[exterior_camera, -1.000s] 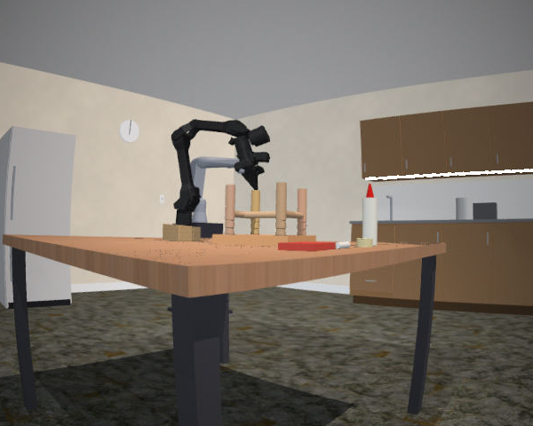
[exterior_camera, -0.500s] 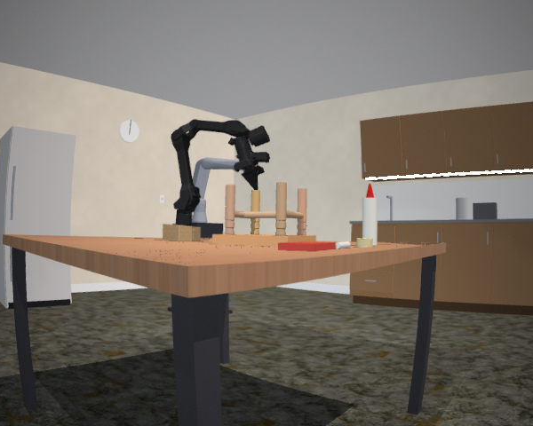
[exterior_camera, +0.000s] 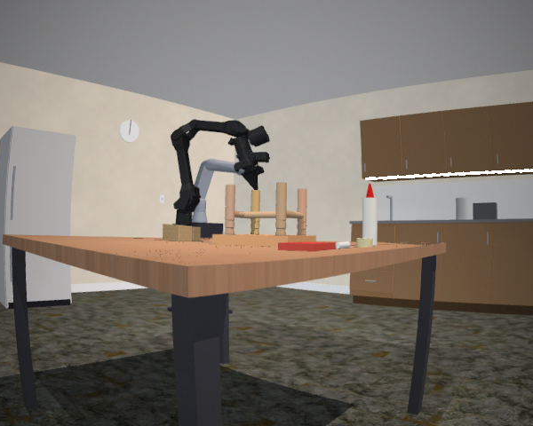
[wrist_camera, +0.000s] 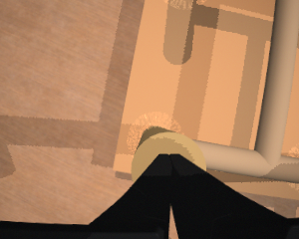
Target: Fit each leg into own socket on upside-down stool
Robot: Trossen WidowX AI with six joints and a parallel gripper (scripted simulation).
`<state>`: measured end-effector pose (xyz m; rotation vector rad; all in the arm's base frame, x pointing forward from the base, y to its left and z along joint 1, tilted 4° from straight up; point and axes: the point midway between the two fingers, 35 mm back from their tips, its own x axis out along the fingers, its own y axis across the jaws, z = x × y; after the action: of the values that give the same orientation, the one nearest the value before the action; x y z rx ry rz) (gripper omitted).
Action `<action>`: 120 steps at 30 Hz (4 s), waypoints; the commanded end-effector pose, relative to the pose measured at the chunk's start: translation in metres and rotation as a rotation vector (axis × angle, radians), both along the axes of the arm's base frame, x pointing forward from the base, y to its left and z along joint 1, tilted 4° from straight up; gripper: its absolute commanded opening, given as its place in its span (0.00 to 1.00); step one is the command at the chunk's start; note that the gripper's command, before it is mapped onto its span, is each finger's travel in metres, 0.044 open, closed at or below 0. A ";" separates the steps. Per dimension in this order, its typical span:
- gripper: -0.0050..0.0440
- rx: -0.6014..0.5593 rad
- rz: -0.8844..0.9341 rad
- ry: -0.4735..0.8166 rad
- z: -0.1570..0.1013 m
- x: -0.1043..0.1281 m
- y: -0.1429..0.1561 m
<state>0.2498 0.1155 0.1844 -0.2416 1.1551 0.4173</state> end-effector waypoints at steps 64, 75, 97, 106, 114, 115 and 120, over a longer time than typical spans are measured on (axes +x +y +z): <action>0.10 -0.004 -0.001 0.009 0.018 0.000 -0.001; 0.10 -0.002 -0.004 0.004 0.025 -0.001 -0.001; 1.00 -0.001 -0.004 0.004 0.041 -0.001 -0.002; 1.00 -0.001 -0.004 0.003 0.085 -0.004 -0.005; 1.00 -0.004 -0.006 0.002 0.073 -0.012 -0.043; 1.00 -0.004 -0.006 0.002 0.073 -0.012 -0.043; 1.00 -0.002 -0.004 0.004 0.062 -0.030 -0.087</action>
<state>0.2339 0.0536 0.2537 -0.2442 1.1605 0.4112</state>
